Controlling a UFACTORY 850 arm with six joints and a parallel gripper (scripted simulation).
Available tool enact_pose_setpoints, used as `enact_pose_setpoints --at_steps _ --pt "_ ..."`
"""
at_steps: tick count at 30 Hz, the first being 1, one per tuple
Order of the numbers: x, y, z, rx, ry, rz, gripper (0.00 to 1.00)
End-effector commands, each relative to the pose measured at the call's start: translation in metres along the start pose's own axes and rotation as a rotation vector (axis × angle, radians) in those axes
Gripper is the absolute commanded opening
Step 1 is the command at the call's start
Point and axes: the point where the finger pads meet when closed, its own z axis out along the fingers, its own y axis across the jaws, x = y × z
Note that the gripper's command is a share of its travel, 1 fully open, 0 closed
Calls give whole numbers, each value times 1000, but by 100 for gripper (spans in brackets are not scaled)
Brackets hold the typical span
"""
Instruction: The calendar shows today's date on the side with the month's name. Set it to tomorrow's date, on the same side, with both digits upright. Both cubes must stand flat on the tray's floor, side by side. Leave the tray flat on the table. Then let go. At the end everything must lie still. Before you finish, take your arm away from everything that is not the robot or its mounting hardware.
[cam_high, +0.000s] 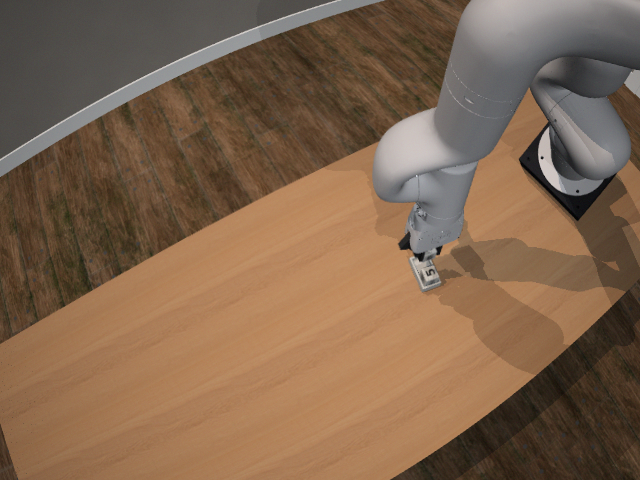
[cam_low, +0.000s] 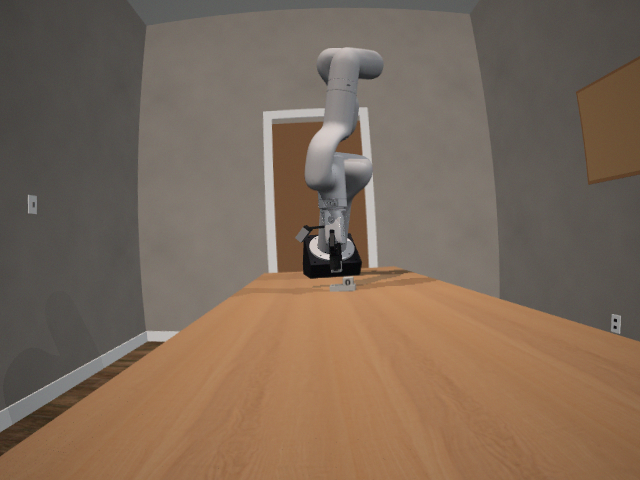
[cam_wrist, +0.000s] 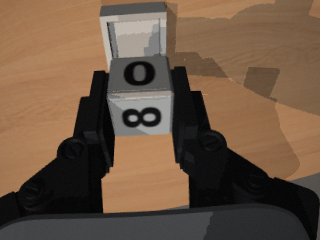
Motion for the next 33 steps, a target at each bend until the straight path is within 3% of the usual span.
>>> enact_pose_setpoints --at_steps 1,33 --pt "0 -1 8 43 3 -3 27" --pt "0 -1 11 43 3 -3 27"
